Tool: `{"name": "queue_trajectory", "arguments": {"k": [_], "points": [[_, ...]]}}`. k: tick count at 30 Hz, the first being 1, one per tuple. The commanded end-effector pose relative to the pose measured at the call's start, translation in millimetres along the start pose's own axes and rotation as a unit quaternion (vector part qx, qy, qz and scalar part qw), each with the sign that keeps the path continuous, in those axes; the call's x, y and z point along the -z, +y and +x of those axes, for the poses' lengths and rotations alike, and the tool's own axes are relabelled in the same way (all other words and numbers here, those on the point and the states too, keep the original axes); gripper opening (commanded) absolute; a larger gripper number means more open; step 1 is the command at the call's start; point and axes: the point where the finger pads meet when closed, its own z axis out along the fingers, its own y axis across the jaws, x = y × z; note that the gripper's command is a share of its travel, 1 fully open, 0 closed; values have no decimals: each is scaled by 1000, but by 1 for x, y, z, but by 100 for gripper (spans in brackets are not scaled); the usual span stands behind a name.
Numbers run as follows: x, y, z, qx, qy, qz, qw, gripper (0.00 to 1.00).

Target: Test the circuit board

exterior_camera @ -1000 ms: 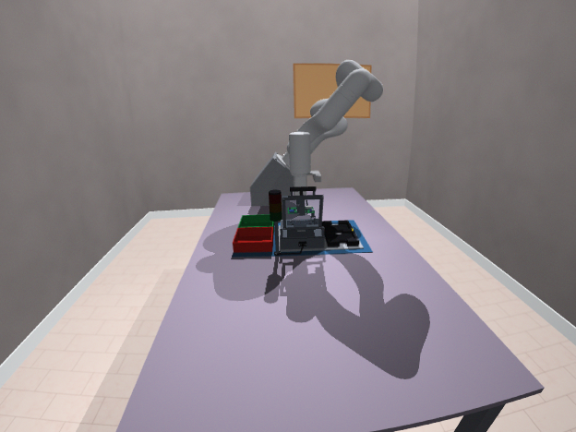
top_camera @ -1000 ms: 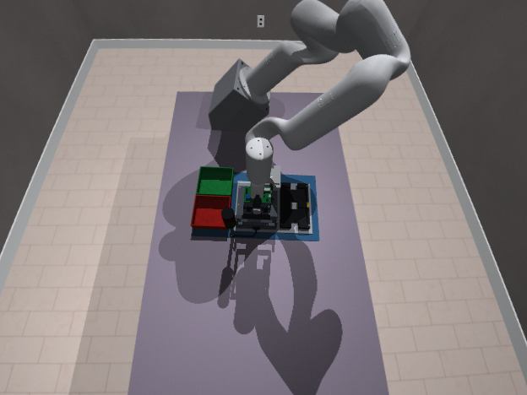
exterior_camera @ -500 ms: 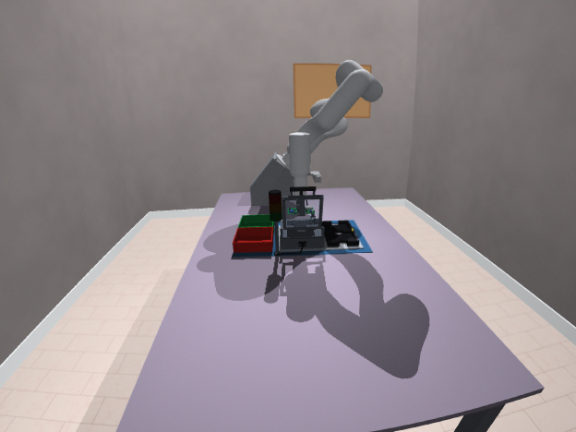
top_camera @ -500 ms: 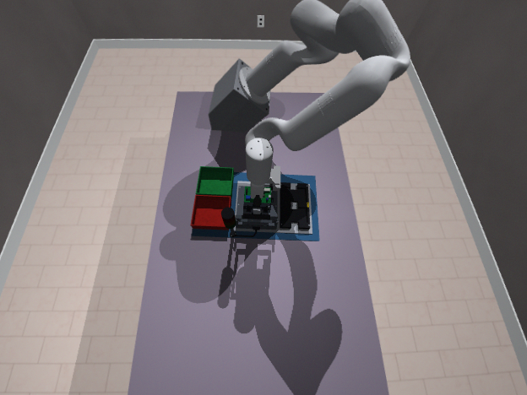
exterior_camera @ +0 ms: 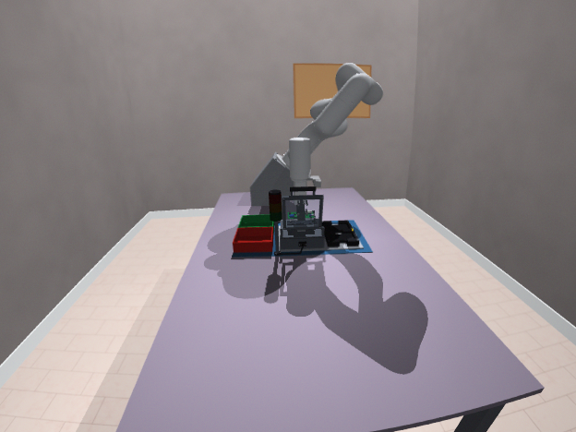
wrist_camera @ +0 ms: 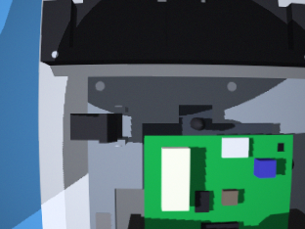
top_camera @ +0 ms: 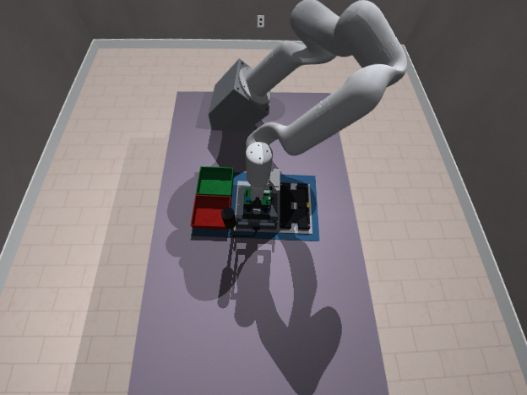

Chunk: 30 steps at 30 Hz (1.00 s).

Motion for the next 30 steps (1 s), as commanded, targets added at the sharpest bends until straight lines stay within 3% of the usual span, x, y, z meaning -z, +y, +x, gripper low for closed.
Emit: {"name": "queue_trajectory", "arguments": {"k": [1,14,30], "points": [[-3,1,0,0,0,-1,1000,79],[-21,1,0,0,0,-1,1000,79],[-23,1,0,0,0,-1,1000,79]]}}
